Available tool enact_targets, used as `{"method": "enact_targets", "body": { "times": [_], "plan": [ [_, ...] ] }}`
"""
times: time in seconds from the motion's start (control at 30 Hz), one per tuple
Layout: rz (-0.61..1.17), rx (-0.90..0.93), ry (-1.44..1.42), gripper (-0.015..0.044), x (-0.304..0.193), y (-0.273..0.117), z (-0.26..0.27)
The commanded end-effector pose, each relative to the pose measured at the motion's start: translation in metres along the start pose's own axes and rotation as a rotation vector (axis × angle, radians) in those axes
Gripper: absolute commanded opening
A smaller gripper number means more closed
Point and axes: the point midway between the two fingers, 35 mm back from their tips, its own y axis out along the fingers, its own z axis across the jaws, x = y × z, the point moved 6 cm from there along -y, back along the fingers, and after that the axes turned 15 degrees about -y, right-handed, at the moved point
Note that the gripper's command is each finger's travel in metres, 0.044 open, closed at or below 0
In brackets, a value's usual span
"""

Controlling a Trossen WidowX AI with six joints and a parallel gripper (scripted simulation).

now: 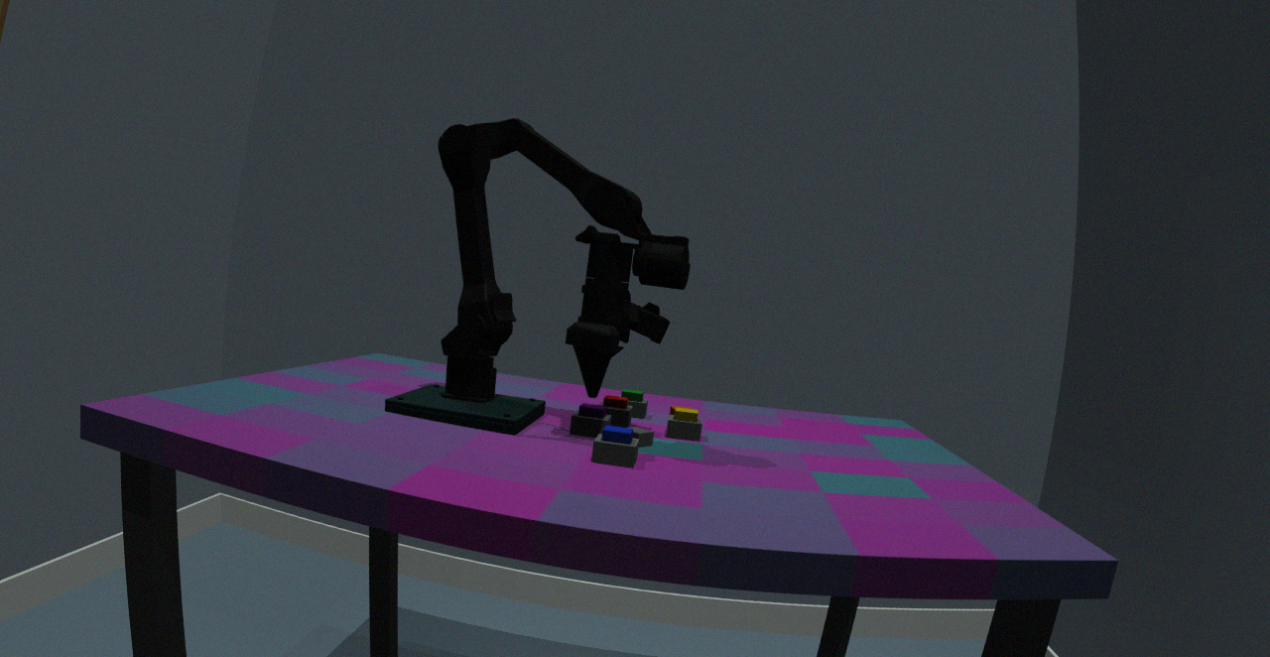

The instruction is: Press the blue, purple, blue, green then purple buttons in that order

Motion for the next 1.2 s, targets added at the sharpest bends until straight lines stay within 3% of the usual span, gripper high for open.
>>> {"method": "enact_targets", "body": {
  "times": [0.0,0.1,0.27,0.43,0.6,0.8,1.03,1.17],
  "plan": [
    [-0.01,-0.002,0.005,0.002,0.001,-0.014,0.0],
    [-0.01,-0.002,0.005,0.002,0.001,-0.022,0.0],
    [-0.01,-0.002,0.005,0.002,0.0,-0.073,0.0],
    [-0.01,-0.002,0.005,0.002,0.001,-0.076,-0.002],
    [-0.011,-0.007,0.005,0.002,0.016,-0.081,-0.062],
    [-0.01,-0.015,0.005,0.002,0.01,-0.078,-0.149],
    [-0.01,-0.015,0.005,0.002,0.01,-0.076,-0.152],
    [-0.01,-0.015,0.005,0.002,0.011,-0.034,-0.154]
  ]
}}
